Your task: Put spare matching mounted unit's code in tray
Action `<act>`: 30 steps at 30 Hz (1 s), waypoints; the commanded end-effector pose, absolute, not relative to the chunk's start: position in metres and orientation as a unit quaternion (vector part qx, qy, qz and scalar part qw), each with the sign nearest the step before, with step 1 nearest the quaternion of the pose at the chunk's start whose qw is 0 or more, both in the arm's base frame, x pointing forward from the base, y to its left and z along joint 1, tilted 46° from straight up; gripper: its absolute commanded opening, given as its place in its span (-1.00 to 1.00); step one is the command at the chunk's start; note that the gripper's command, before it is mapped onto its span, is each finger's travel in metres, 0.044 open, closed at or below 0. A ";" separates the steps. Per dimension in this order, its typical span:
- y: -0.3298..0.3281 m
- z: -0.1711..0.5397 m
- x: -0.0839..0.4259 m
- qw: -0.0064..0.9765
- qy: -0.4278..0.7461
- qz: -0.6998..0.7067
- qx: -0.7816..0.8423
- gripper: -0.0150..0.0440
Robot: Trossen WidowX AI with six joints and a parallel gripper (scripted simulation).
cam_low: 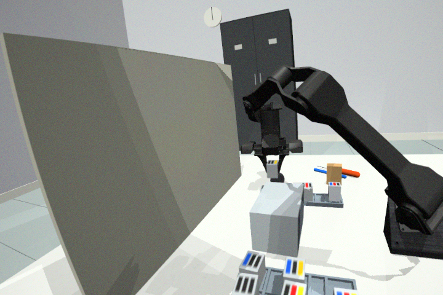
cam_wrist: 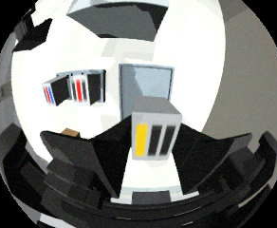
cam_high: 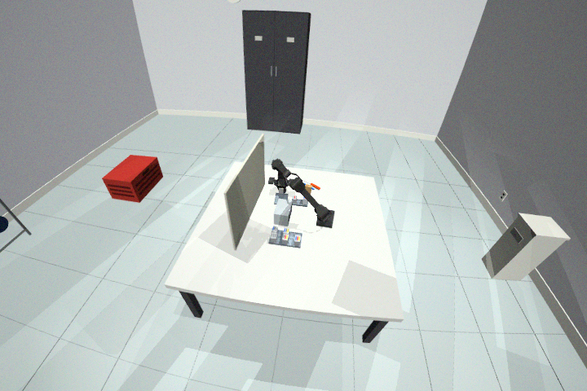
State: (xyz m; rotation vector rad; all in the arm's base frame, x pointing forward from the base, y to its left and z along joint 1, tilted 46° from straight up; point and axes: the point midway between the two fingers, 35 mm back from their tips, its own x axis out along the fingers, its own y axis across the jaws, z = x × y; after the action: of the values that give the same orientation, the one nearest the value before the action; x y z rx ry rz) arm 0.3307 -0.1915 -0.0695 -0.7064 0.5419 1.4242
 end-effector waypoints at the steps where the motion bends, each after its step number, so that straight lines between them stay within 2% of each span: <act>1: -0.188 -0.073 0.331 0.670 0.240 0.630 -0.311 -0.49; 30: -0.172 -0.089 0.334 0.670 0.240 0.630 -0.310 -0.49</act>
State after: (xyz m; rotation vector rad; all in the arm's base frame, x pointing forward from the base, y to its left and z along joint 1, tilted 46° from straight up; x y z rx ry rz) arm 0.3337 -0.1743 -0.0870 -0.7065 0.5410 1.4238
